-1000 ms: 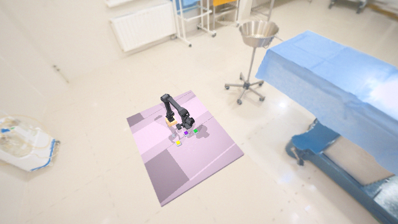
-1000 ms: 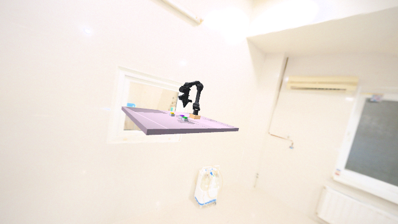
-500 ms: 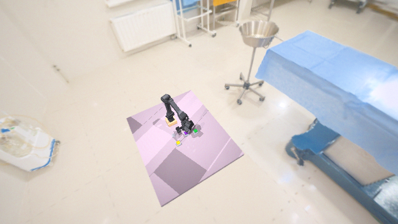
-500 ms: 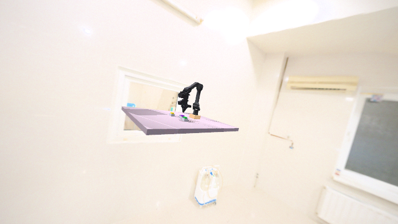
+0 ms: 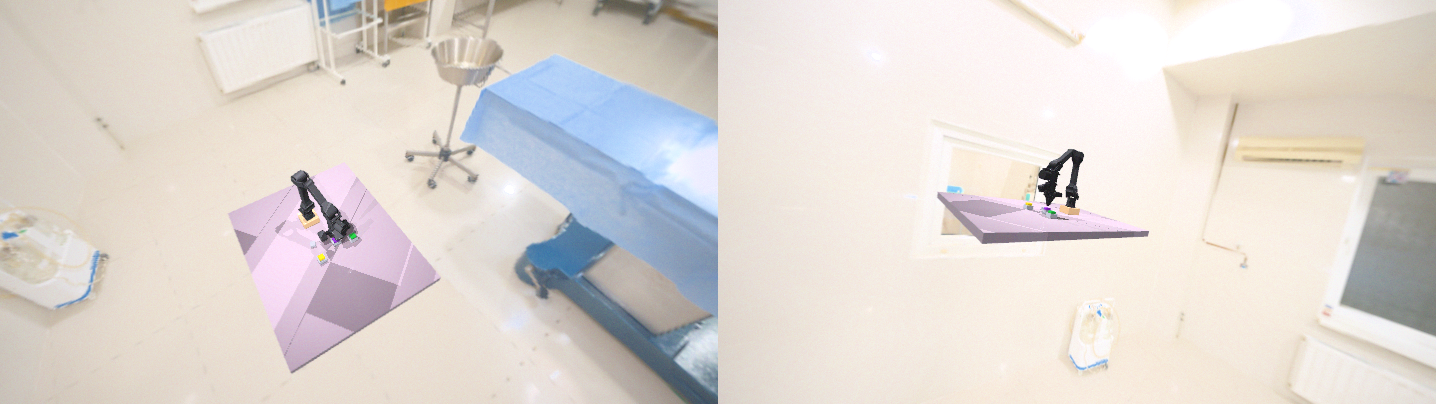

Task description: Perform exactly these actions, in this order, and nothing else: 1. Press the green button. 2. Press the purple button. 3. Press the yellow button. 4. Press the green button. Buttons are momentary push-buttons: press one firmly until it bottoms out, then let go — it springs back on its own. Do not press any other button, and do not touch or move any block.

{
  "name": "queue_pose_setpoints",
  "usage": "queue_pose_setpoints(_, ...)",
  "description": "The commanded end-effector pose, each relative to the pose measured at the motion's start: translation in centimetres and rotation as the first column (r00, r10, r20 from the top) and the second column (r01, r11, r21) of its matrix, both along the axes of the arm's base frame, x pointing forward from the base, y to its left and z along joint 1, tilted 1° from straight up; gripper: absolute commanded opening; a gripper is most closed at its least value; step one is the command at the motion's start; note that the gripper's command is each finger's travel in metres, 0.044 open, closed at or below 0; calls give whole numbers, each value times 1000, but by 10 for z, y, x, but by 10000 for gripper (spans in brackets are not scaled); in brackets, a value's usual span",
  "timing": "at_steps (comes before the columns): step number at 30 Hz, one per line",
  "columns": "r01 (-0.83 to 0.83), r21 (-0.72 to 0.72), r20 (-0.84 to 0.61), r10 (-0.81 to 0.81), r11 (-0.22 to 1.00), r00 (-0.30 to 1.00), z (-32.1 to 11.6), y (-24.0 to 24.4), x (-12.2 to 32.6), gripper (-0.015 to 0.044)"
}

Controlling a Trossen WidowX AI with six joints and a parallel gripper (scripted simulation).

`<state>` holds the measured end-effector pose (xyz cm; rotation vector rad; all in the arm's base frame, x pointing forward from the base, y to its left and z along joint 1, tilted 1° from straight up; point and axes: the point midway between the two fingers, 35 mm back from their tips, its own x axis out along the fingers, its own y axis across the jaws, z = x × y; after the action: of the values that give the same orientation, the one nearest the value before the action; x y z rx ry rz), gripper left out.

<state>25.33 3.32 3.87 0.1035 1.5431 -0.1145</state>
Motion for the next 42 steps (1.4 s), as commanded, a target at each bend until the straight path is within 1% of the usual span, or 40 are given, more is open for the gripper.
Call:
queue_pose_setpoints(1, -6, -1, -12, 6, 1000, 1000, -11, 0, -2, 20)
queue_pose_setpoints(7, -6, -1, -12, 6, 1000, 1000, -19, 0, -2, 20)
queue_pose_setpoints(31, -6, -1, -12, 6, 1000, 1000, -19, 0, -2, 20)
queue_pose_setpoints(35, -6, -1, -11, 5, 1000, 1000, 12, 0, -2, 20)
queue_pose_setpoints(42, -6, -1, -12, 6, 1000, 1000, 17, 0, -2, 20)
